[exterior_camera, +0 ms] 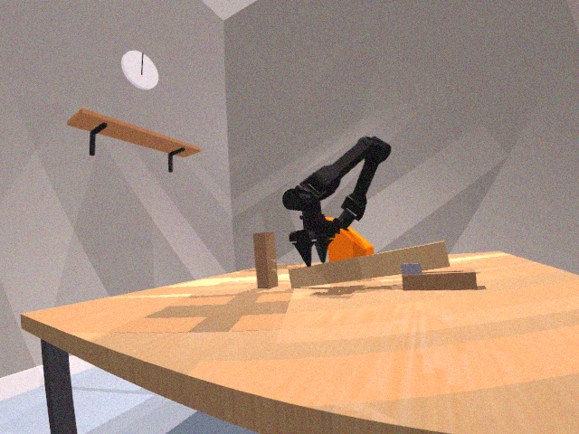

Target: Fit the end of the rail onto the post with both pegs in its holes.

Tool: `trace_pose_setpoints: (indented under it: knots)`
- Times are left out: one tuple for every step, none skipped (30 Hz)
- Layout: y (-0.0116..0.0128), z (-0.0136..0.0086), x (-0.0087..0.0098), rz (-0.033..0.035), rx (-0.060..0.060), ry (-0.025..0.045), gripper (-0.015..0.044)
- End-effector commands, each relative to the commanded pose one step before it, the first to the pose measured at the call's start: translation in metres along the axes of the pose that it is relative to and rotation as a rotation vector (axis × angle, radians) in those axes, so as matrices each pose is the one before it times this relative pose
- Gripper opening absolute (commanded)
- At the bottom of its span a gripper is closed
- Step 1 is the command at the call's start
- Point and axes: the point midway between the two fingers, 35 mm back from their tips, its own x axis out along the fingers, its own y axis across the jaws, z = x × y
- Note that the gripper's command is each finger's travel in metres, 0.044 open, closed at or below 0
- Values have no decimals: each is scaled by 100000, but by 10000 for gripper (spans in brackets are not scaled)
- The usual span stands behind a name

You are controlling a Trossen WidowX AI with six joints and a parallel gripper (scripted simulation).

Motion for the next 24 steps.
trace_pose_setpoints:
  knots:
    - [41, -61, 502, -61, 764, -86, 440]
    - [-2, 1, 161, 0, 1, -1, 440]
    - [-1, 1, 161, 0, 1, -3, 440]
    - [6, -14, 153, -5, 38, 115, 440]
    - [5, -10, 143, -4, 29, 86, 440]
    - [4, -4, 156, -3, 18, 48, 440]
    - [4, -3, 159, -3, 16, 41, 440]
    - [5, -2, 159, -3, 15, 36, 440]
    - [5, -2, 159, -3, 15, 35, 440]
    - [6, -2, 159, -3, 15, 34, 440]
    - [7, -1, 159, -3, 15, 32, 440]
    - [7, 1, 160, -2, 10, 17, 440]
    - [7, 2, 160, -2, 8, 8, 440]
    - [7, 5, 159, 0, 2, -11, 440]
    - [8, 6, 159, 1, 1, -17, 440]
    - [9, 7, 159, 1, -1, -23, 440]
    - [9, 7, 159, 2, -1, -26, 440]
    - [10, 8, 159, 3, -2, -29, 440]
    - [11, 9, 159, 4, -4, -37, 440]
    - [11, 10, 159, 5, -5, -42, 440]
    - [12, 11, 160, 7, -9, -55, 440]
    - [12, 12, 160, 8, -10, -62, 440]
    - [13, 13, 160, 9, -12, -68, 440]
    - [13, 16, 160, 13, -18, -91, 440]
